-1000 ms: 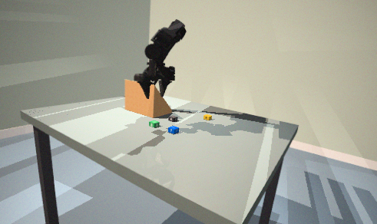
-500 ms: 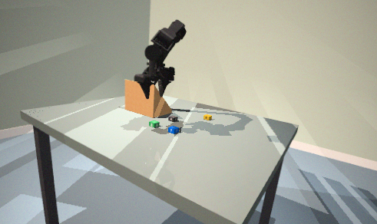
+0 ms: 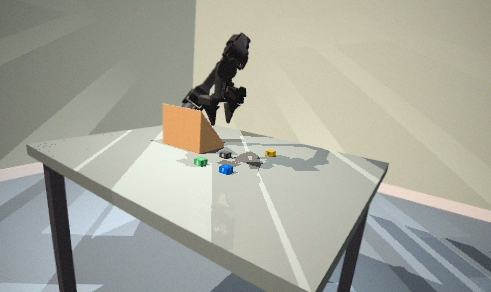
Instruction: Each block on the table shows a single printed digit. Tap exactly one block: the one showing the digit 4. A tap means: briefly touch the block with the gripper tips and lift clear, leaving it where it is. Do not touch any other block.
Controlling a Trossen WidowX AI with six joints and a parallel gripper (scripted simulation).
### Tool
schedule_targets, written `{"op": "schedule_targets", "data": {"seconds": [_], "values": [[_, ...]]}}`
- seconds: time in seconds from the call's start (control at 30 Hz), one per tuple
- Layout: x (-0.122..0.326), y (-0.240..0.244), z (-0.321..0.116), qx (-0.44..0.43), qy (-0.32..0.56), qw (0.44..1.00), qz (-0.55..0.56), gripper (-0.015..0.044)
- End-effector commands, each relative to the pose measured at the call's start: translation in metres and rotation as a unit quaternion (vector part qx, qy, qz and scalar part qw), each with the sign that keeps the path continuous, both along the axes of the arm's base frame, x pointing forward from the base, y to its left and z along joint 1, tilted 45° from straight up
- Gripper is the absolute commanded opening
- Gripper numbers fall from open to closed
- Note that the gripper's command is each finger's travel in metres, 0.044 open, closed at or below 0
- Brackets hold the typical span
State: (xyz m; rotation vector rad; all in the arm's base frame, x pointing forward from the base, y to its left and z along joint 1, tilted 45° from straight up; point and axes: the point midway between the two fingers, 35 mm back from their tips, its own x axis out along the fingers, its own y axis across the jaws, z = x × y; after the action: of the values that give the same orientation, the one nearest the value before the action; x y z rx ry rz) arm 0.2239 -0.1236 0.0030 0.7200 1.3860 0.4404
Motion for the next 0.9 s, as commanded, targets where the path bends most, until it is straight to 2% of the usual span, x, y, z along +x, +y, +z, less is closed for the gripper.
{"op": "schedule_targets", "data": {"seconds": [0.0,0.73,0.87], "values": [[0.001,0.029,0.022,0.007,0.003,1.0,-0.001,0.04],[0.001,0.029,0.022,0.007,0.003,1.0,-0.001,0.04],[0.01,0.055,-0.009,0.004,0.003,1.0,-0.002,0.0295]]}}
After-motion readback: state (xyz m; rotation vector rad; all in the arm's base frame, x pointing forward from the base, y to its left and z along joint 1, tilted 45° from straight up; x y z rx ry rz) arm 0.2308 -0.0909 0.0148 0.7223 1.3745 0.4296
